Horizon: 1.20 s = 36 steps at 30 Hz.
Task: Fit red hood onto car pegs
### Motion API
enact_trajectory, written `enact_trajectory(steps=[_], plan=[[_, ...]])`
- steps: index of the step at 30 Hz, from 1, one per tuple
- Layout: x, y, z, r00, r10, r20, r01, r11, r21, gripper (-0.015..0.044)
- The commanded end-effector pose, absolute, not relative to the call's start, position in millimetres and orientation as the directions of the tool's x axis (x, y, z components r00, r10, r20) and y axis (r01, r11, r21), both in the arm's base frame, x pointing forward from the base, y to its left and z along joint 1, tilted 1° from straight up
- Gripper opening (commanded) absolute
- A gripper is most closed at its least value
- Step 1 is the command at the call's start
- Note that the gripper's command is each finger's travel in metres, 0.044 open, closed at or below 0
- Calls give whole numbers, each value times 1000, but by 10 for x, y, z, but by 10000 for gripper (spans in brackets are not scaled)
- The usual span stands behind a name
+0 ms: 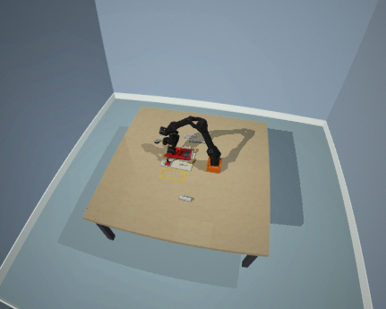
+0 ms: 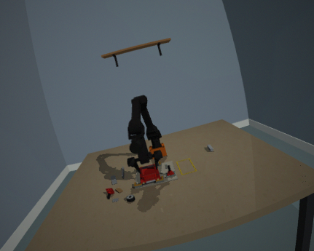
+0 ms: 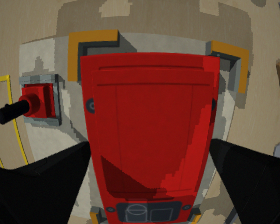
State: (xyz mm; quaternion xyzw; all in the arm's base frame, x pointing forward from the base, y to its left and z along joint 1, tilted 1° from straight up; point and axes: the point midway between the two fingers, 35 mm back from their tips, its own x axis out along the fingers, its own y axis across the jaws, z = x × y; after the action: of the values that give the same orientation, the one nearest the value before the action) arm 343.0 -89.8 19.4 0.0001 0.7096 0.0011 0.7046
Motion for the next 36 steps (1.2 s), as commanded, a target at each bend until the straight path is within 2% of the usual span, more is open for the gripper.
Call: enact_trajectory(steps=[1,7,36], plan=[[3465,-906,390,6,-3,-1000,-1,1000,-3,440],[3442,-898,863,9,-5,-1000,-1,1000,-5,440],[3442,-898,863,9,-5,-1000,-1,1000,-5,440]])
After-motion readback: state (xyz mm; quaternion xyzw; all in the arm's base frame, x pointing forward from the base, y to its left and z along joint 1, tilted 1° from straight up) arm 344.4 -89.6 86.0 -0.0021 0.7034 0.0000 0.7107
